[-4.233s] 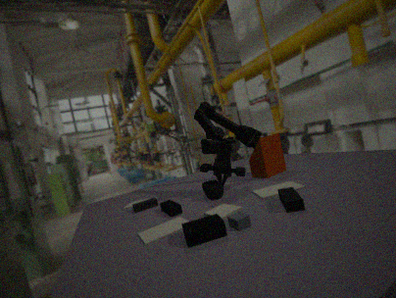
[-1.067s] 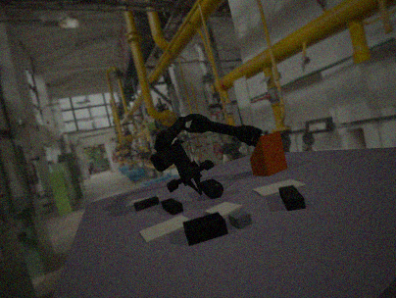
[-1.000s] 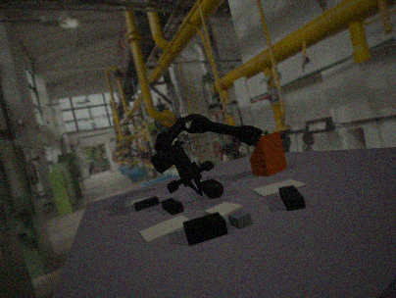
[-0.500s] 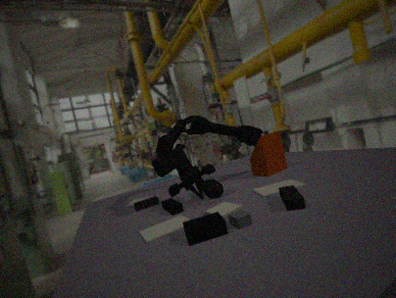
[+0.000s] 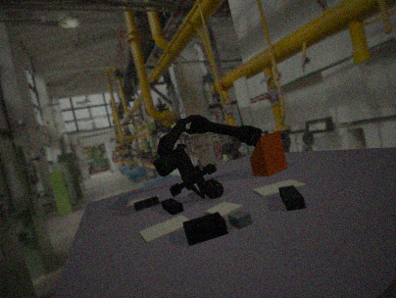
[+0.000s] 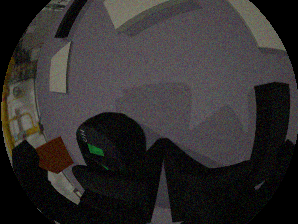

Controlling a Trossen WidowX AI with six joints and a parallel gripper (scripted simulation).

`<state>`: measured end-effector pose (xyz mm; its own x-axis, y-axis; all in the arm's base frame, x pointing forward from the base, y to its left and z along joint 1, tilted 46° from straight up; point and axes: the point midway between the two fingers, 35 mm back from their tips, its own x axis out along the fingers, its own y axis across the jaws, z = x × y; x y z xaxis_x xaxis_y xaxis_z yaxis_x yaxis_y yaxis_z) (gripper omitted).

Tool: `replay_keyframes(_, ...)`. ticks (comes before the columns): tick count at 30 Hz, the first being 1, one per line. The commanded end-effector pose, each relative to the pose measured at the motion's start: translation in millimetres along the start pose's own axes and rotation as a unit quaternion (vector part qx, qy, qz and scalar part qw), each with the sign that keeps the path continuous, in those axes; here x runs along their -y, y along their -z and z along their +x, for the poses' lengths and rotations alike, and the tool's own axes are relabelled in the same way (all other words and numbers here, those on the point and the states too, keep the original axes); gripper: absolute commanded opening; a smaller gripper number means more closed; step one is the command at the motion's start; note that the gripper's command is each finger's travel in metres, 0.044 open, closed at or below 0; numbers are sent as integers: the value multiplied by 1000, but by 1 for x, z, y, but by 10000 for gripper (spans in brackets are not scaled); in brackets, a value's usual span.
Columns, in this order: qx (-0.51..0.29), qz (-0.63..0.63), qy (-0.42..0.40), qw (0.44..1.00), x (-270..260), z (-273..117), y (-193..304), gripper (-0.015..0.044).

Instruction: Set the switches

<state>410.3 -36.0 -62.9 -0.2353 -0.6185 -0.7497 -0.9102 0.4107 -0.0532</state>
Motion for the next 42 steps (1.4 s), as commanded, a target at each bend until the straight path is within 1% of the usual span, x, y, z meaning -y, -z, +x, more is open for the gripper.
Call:
replay_keyframes(1,-2,-3,-1,1000,-3,2,0,0)
replay_keyframes(35,-2,-3,-1,1000,-26,9,0,0)
replay_keyframes(38,1,-1,5,1000,-15,-9,-1,0)
replay_keyframes(42,-1,-2,0,1000,-11,-45,0,0)
